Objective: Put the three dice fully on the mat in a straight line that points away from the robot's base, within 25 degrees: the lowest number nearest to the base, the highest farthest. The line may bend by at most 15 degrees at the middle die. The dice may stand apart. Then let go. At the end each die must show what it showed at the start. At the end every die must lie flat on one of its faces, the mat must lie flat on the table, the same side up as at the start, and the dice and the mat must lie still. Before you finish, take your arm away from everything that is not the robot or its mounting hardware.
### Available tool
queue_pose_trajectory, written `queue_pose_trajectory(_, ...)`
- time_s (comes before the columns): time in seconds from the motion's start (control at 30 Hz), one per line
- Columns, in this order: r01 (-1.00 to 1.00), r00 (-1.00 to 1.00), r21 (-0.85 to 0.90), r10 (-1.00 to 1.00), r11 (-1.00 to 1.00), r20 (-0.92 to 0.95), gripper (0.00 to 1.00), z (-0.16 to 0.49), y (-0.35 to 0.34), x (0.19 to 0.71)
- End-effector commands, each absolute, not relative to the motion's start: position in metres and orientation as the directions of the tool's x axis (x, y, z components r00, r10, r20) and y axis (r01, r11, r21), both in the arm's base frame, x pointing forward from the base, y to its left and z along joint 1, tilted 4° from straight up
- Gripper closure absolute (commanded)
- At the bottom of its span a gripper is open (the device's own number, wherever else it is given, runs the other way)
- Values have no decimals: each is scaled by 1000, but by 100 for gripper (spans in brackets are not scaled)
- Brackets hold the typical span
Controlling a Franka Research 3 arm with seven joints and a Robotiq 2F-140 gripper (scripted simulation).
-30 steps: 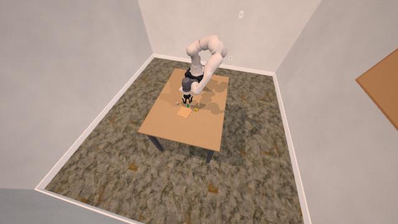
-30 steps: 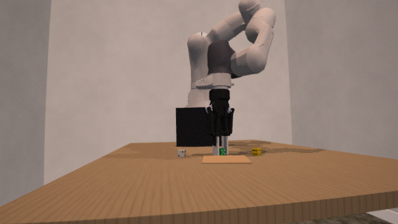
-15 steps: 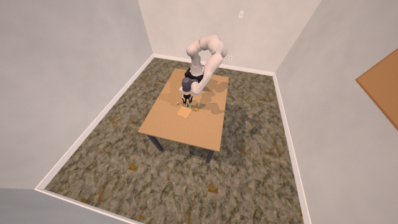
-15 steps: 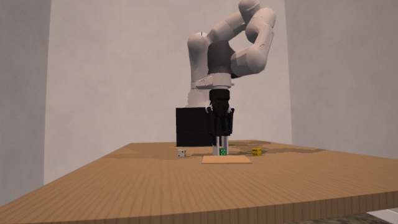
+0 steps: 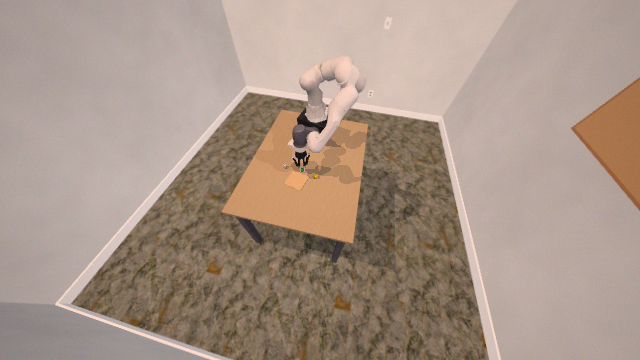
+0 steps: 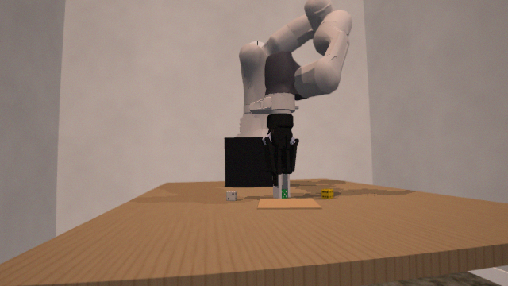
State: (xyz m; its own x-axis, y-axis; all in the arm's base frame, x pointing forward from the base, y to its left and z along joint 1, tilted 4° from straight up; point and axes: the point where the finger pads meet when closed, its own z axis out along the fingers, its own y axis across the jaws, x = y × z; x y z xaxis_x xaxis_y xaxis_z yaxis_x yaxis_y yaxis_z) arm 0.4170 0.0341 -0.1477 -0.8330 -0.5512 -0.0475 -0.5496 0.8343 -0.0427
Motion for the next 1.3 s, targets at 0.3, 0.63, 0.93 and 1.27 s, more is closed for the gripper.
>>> queue_pose_trajectory(0.3, -551, -832, -43, -552, 833, -50, 87, -148, 35, 418)
queue_pose_trajectory(0.63, -551, -832, -43, -552, 833, -50, 87, -148, 35, 418)
queue_pose_trajectory(0.93, -551, -832, -43, -552, 833, -50, 87, -148, 35, 418)
queue_pose_trajectory(1.27, -551, -832, -43, -552, 833, -50, 87, -116, 35, 416)
